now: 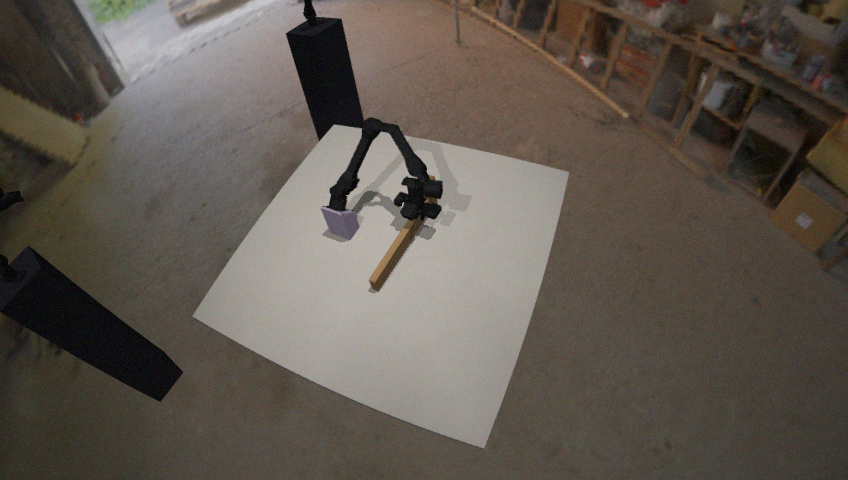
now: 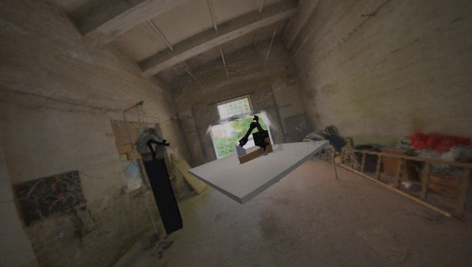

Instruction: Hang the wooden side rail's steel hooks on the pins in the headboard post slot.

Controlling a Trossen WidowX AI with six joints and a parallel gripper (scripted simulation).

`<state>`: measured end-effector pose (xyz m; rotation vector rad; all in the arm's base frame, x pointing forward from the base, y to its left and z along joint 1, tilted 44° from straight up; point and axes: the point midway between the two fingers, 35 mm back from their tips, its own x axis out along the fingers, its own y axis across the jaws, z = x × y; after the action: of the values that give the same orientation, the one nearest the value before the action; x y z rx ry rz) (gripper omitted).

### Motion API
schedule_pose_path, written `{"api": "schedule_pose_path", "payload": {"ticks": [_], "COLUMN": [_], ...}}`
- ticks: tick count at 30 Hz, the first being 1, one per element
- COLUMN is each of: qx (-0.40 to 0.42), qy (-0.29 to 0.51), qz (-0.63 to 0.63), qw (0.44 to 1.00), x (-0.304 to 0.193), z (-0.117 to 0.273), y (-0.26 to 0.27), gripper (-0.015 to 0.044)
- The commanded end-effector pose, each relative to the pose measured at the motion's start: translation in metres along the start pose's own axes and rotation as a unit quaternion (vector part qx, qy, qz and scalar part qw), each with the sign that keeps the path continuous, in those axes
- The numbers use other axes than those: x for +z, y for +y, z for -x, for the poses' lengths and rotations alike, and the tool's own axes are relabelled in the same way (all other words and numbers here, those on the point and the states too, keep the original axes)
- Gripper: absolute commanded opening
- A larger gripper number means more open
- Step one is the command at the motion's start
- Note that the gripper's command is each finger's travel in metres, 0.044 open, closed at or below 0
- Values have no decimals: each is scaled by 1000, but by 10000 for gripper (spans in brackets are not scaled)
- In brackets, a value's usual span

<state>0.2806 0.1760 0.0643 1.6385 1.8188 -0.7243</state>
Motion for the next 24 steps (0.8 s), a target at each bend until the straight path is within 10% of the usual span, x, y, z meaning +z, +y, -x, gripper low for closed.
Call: {"api": "schedule_pose_path", "payload": {"ticks": [1, 24], "qx": [3, 3], "qy": [8, 8], "qz": [4, 4], "qw": [1000, 1000], "x": [-4, -4], "z": [1, -3], "y": [1, 1], "gripper": [0, 0]}}
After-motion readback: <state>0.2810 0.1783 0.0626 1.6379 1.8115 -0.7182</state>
